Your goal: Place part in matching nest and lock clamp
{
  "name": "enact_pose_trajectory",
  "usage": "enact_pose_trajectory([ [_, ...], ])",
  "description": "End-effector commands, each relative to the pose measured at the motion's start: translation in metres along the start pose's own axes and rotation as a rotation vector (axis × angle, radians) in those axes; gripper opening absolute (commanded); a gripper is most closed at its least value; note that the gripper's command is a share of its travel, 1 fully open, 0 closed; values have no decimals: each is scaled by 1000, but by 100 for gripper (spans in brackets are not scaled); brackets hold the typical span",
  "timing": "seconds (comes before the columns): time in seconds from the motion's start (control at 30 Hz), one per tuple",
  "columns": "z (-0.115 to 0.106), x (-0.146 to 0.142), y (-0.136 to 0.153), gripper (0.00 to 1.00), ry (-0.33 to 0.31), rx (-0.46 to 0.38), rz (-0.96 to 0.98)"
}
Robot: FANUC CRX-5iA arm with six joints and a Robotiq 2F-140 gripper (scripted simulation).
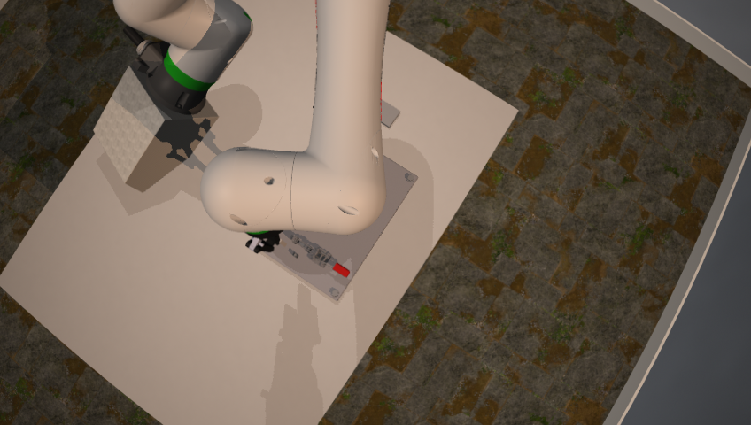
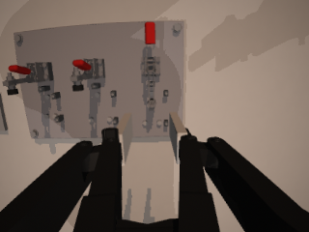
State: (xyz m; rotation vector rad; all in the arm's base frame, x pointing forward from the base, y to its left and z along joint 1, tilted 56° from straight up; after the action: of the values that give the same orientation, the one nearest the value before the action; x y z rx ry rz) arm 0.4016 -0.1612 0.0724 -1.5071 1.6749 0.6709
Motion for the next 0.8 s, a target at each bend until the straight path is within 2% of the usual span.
enact_pose_trajectory([
  [0.0, 0, -4, -19, 28, 0, 0, 0],
  [0.33, 0, -18, -86, 28, 0, 0, 0],
  [0.77, 0, -24, -117, 28, 0, 0, 0],
])
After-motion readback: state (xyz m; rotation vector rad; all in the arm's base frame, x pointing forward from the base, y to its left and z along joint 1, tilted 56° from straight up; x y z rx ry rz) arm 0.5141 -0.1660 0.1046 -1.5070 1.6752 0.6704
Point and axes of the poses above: the point where the finger pads meet when closed, its own z axis out along the fingers, its own x axis across the jaws, y = z × x, the point moved 3 cm from there along -z, back along the fingers, and after that the axes turned 12 degrees about z, right-handed, at the moved point
